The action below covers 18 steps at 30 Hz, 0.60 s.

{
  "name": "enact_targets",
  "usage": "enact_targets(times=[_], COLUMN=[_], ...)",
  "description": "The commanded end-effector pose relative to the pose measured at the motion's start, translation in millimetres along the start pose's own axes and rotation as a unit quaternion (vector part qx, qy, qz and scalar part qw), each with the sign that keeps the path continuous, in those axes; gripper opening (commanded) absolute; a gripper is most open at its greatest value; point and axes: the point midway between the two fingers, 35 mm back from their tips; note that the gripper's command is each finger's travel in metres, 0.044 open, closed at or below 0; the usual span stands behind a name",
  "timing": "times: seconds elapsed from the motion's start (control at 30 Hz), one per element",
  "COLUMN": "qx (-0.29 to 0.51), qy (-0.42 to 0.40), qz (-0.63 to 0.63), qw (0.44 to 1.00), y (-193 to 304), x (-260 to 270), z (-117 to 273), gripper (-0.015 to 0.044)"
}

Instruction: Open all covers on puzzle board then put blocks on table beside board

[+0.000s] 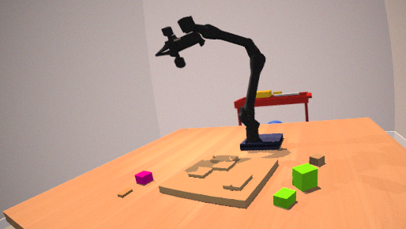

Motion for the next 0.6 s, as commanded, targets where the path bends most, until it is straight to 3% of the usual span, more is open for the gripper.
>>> enact_targets(times=[0.0,0.57], qx=[0.019,0.117], qy=[0.025,0.111], qz=[0.025,0.159], qw=[0.999,0.974], y=[11,67], x=[-13,-64], z=[-15,-66], gripper=[0.0,0.0])
Point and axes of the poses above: the point midway between the two fingers, 35 mm back from their tips, its own z axis back along the fingers, its own x axis across the jaws, y = z × x, and after that the axes turned 3 degrees about -z, right-handed
